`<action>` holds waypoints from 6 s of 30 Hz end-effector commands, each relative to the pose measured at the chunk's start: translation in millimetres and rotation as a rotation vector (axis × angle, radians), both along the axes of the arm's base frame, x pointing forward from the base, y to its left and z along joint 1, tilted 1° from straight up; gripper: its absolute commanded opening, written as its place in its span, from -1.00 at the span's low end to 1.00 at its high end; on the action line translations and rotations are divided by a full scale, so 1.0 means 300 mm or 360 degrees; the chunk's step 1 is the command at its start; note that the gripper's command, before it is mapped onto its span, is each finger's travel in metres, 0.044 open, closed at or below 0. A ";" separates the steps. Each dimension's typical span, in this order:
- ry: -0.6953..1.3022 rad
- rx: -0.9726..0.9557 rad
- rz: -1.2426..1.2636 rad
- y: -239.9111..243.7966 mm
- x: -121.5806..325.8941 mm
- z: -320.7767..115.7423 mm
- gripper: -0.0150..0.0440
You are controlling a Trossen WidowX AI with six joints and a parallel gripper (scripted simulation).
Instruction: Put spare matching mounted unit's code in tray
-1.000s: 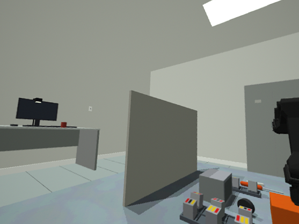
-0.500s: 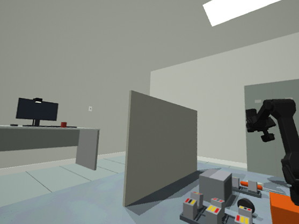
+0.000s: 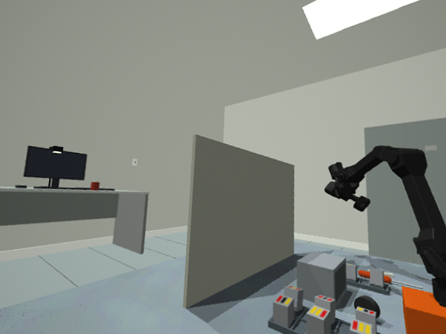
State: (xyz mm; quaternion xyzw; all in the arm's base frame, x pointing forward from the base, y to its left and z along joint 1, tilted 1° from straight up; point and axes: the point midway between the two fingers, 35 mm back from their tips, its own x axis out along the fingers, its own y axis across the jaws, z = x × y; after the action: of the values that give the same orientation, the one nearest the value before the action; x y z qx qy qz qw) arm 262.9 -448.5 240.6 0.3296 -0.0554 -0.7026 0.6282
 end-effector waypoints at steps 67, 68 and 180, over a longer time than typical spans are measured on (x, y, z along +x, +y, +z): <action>0.2639 0.0107 0.4028 1.894 -0.003 -0.304 1.00; 0.2702 0.0004 0.4133 1.918 -0.045 -0.321 1.00; 0.3114 -0.0993 0.4725 2.052 -0.334 -0.830 -0.49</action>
State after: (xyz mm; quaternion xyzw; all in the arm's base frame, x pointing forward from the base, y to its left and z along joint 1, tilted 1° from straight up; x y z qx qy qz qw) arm 162.6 167.1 -8.5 0.5083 -0.4897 -0.5010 -0.5009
